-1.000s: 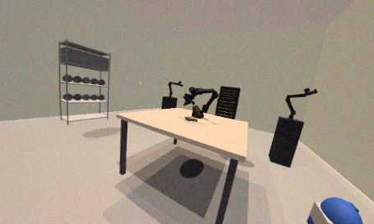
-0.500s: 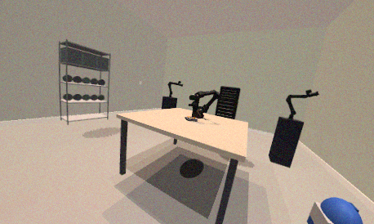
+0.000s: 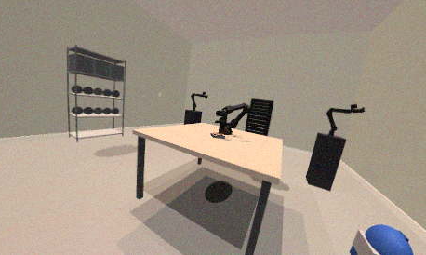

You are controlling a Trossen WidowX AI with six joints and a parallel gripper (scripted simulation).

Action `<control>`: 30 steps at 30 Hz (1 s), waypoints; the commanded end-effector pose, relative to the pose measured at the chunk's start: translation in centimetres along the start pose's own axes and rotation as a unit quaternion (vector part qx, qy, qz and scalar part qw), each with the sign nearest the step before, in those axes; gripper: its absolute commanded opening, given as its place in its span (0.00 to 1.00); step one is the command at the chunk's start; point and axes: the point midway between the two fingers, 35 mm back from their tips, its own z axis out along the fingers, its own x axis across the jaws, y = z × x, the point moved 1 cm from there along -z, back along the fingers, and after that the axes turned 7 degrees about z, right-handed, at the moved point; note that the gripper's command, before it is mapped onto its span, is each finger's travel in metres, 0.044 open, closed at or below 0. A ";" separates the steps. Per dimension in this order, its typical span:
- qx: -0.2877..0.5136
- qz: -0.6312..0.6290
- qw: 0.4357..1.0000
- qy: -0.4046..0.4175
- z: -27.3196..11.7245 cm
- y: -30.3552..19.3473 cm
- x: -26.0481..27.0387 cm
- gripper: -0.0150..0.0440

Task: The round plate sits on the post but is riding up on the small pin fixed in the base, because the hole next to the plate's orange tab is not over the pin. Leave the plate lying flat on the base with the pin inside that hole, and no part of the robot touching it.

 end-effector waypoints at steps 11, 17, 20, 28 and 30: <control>0.007 0.004 1.000 0.005 3.1 -0.5 0.2 0.25; 0.007 0.004 1.000 0.006 3.1 0.1 1.1 0.25; 0.006 0.004 1.000 0.006 3.2 0.5 1.2 0.25; 0.006 0.003 1.000 0.006 3.2 1.0 1.5 0.25; 0.006 0.003 1.000 0.006 3.1 1.1 1.7 0.25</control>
